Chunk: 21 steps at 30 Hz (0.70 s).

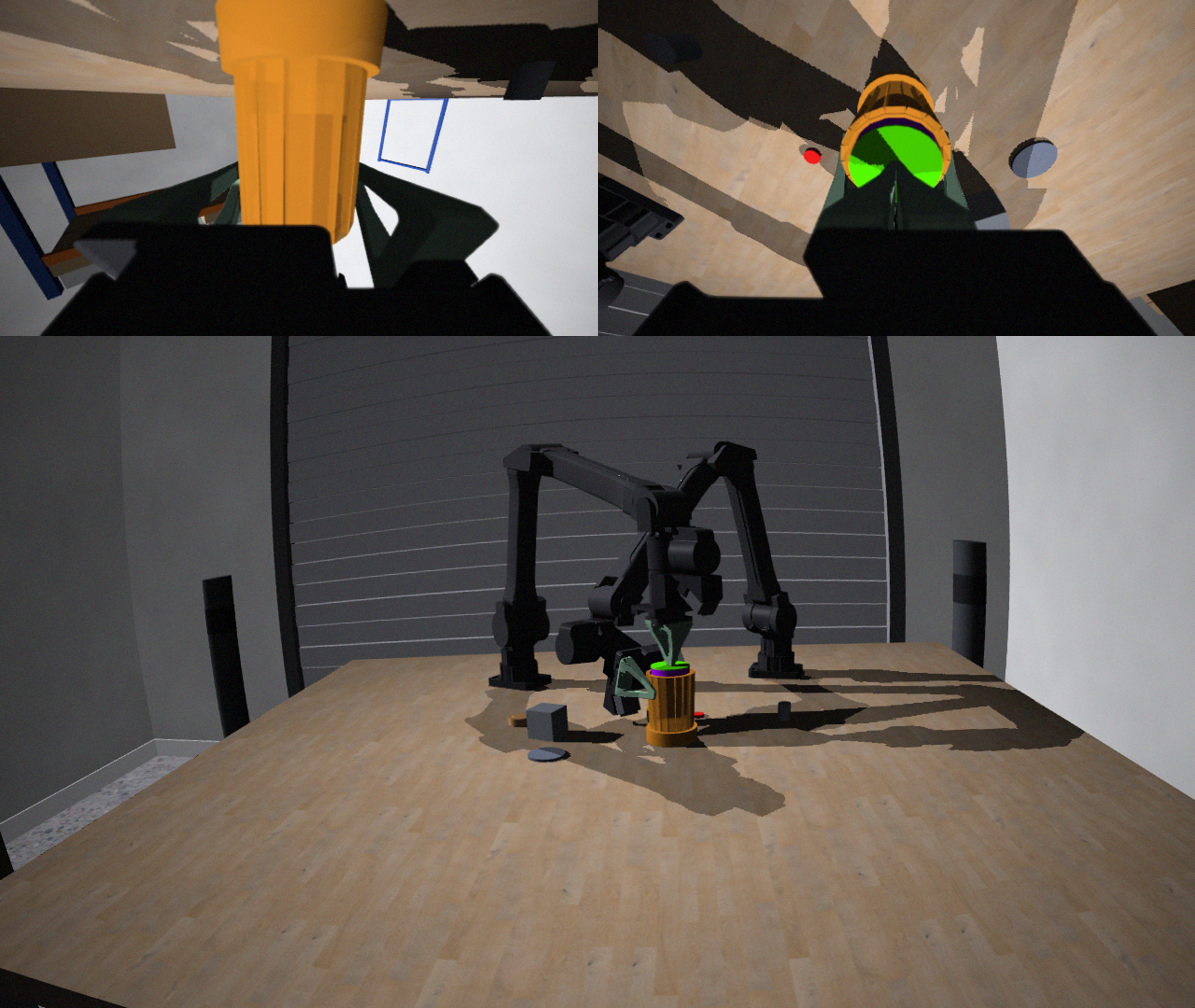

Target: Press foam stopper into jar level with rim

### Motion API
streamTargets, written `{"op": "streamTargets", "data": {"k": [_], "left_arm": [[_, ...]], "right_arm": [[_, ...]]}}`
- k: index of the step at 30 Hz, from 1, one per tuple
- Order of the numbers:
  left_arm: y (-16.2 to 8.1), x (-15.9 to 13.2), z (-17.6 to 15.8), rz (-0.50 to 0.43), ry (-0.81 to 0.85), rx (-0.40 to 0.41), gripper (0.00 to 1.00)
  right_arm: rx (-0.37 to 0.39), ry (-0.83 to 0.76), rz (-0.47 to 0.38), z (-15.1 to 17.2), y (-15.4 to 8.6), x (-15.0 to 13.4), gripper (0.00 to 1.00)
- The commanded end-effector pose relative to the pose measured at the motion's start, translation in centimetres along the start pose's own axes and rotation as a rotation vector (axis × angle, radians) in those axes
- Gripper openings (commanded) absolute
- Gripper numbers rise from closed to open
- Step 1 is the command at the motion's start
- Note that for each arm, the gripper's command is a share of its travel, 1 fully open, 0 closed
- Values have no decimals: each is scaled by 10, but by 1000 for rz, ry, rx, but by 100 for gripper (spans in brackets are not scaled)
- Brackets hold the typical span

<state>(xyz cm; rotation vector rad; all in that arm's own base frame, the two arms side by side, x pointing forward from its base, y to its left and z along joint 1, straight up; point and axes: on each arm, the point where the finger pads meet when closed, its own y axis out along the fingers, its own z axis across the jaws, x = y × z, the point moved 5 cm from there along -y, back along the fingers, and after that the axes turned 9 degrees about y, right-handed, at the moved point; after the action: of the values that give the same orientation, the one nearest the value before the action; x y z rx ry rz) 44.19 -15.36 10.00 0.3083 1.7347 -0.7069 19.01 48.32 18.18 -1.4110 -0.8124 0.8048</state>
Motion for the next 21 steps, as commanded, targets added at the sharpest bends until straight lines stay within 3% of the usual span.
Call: {"op": "streamTargets", "data": {"k": [1,21], "left_arm": [[-13,-23,13,15,-33,36,64],[-13,-23,13,15,-33,36,64]], "right_arm": [[-4,6,17,-2,22,7,0],[-6,6,28,-2,33,6,0]]}}
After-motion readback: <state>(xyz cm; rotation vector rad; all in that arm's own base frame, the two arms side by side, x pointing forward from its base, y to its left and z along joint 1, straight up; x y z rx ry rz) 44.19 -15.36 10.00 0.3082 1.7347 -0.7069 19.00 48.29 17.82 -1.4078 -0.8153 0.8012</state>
